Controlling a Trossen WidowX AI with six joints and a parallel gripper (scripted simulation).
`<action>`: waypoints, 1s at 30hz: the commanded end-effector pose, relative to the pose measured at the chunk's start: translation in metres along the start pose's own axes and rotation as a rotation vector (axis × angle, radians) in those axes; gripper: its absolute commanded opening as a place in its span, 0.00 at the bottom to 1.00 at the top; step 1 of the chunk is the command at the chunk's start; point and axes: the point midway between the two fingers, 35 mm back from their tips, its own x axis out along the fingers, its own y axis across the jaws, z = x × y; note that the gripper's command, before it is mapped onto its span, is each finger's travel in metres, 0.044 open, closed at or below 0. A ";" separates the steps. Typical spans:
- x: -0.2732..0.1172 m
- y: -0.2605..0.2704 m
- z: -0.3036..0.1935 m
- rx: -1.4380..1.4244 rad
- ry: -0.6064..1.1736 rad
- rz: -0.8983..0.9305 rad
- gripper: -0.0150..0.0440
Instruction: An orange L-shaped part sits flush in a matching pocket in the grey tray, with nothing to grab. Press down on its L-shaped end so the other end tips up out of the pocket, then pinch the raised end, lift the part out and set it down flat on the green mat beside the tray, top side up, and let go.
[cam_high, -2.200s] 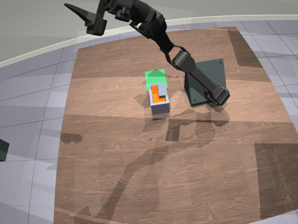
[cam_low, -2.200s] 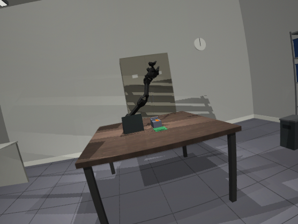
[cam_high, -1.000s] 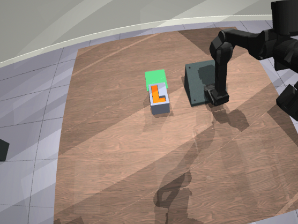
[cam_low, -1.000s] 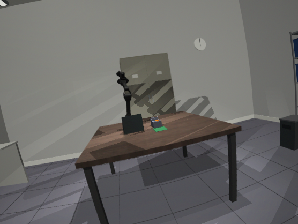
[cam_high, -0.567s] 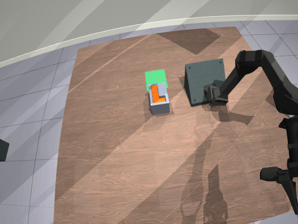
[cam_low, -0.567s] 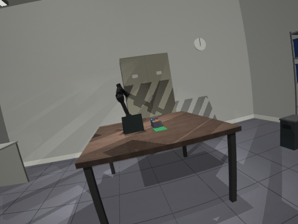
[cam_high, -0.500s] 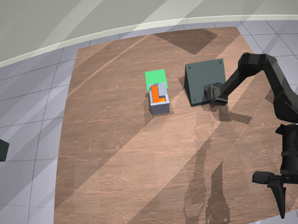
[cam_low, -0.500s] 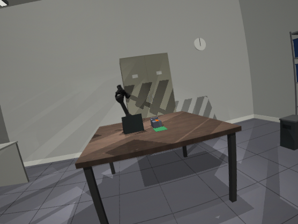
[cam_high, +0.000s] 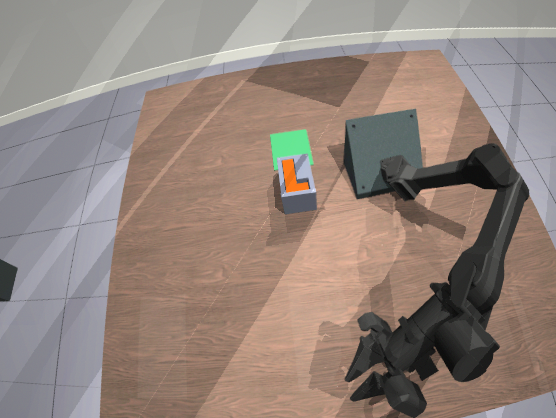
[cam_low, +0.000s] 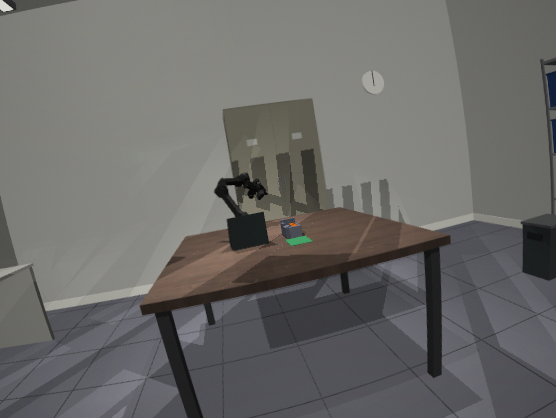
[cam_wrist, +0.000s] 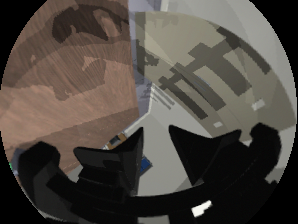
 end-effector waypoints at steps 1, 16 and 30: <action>0.032 0.059 -0.035 0.124 0.077 0.206 0.56; -0.005 0.315 -0.182 1.180 0.549 0.973 0.56; -0.123 0.413 -0.208 2.484 0.950 1.155 0.56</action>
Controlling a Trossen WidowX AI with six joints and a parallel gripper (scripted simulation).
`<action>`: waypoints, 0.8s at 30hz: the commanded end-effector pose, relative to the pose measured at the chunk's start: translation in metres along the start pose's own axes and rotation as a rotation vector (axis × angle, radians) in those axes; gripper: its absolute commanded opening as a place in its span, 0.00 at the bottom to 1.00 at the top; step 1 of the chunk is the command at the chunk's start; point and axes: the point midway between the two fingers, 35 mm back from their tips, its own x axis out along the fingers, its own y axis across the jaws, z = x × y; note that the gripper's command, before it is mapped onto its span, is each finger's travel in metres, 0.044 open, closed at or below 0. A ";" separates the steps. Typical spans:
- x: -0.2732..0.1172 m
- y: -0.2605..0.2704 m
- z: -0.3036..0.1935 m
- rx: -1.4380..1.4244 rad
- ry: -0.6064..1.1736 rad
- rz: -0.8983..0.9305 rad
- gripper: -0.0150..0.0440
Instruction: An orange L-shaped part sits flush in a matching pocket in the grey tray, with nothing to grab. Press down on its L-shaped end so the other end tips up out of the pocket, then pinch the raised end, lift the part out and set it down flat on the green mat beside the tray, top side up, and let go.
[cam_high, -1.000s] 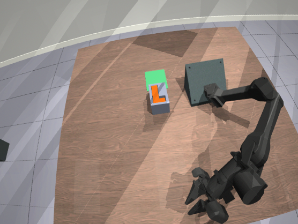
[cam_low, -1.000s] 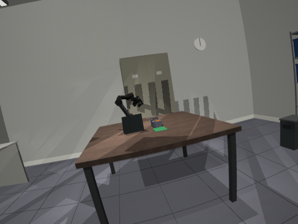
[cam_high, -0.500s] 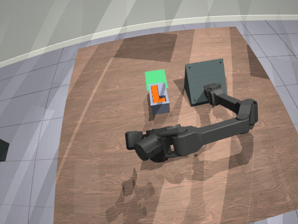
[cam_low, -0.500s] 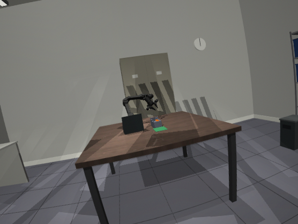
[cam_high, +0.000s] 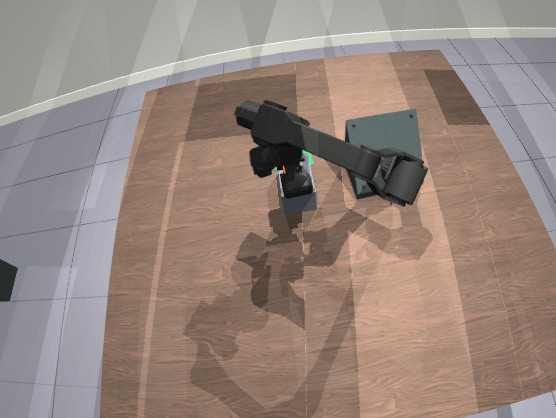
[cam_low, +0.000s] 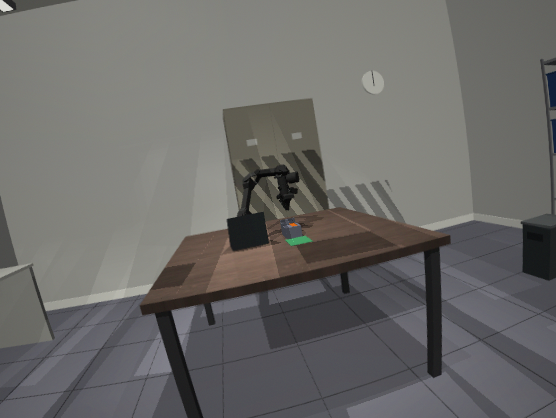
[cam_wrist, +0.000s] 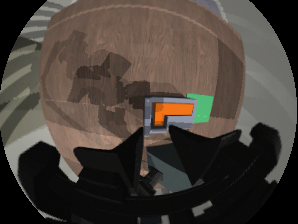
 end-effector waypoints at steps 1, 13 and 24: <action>0.000 0.001 -0.004 0.080 0.000 0.053 0.56; 0.053 0.004 -0.002 0.080 -0.002 0.052 0.56; 0.077 0.006 -0.003 0.079 -0.002 0.055 0.56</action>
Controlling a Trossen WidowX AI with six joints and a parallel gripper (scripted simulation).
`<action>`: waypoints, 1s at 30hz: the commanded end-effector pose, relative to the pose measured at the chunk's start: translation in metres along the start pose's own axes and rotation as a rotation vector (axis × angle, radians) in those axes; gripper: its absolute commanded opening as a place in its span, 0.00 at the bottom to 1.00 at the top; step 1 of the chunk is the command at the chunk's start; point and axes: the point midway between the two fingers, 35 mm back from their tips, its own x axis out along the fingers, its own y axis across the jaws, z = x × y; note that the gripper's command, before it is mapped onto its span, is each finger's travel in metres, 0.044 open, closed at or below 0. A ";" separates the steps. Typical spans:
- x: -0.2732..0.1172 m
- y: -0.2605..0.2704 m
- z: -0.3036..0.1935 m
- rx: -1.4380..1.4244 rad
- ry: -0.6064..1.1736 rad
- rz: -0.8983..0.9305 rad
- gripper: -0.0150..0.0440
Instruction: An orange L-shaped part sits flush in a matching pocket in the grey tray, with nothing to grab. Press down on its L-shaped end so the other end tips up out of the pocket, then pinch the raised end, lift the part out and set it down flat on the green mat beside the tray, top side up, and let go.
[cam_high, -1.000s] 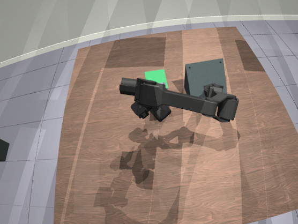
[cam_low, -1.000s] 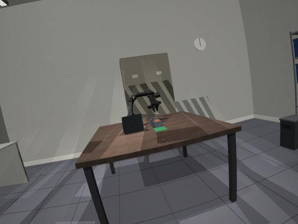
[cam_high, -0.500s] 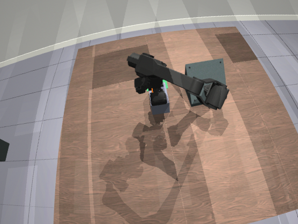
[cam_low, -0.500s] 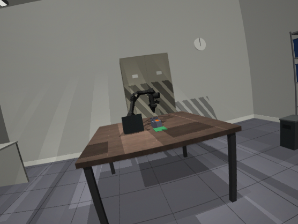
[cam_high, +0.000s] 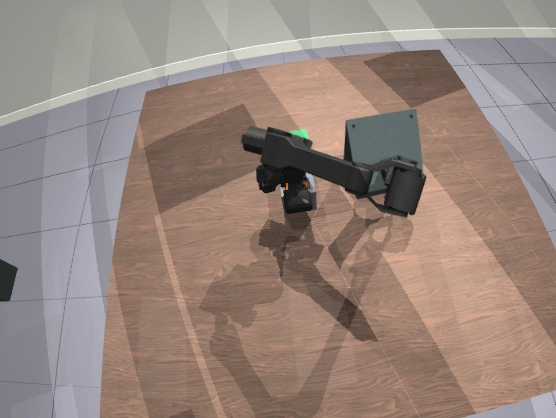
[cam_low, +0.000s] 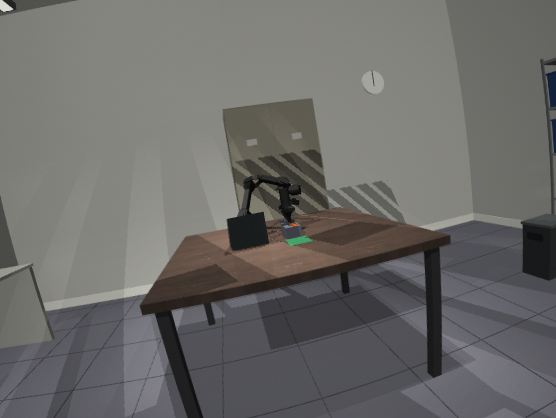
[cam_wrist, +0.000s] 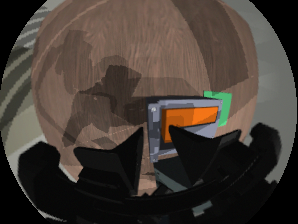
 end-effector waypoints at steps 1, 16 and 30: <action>0.006 0.001 -0.001 0.007 0.002 0.006 0.56; 0.031 0.002 -0.001 0.007 0.002 0.007 0.56; 0.037 0.002 -0.002 0.007 0.002 0.008 0.56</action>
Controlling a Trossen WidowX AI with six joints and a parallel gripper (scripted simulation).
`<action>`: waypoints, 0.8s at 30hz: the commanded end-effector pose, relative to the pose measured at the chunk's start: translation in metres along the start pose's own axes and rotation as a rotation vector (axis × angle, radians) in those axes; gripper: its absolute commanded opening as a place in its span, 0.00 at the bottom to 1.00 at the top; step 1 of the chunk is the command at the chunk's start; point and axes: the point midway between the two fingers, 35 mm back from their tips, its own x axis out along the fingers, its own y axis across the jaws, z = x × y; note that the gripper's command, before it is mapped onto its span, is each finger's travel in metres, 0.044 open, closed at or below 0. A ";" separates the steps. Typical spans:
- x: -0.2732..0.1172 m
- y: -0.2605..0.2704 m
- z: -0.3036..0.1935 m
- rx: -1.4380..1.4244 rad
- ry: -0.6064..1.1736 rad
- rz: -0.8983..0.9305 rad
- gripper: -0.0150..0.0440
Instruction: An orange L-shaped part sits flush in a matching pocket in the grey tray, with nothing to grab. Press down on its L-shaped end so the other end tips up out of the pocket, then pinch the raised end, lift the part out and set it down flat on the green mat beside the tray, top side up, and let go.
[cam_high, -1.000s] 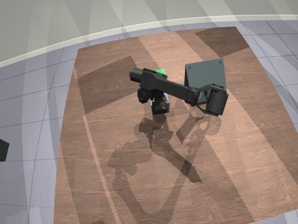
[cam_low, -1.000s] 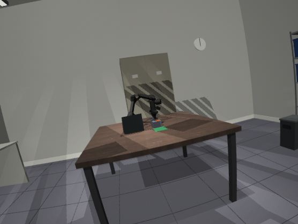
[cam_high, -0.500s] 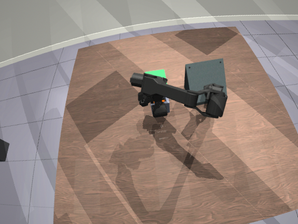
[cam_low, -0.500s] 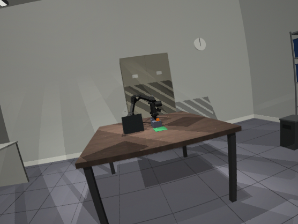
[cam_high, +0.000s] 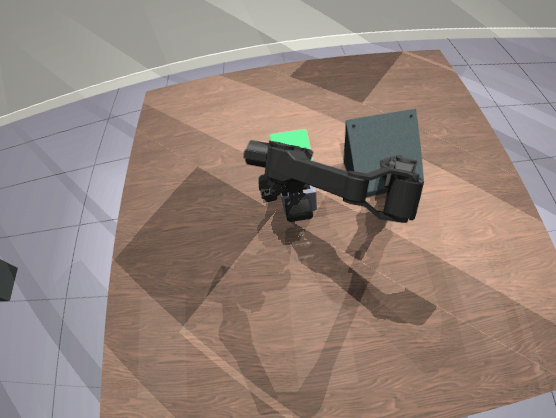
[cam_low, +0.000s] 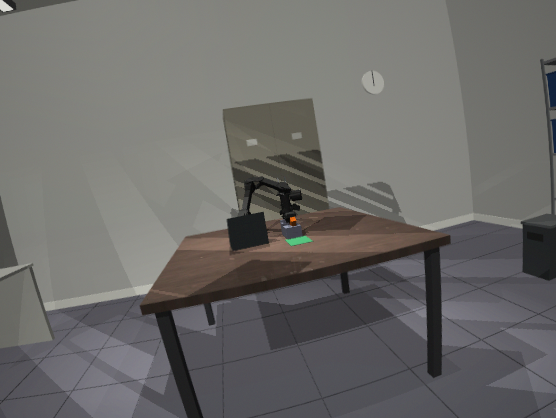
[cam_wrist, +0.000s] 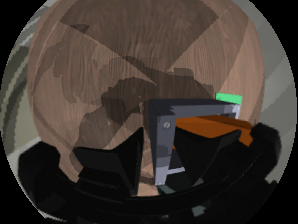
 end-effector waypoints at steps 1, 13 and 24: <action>0.002 -0.002 -0.002 0.011 0.008 -0.006 0.56; 0.000 0.000 0.000 0.000 0.000 0.000 0.56; -0.014 0.010 -0.002 0.011 0.008 -0.007 0.56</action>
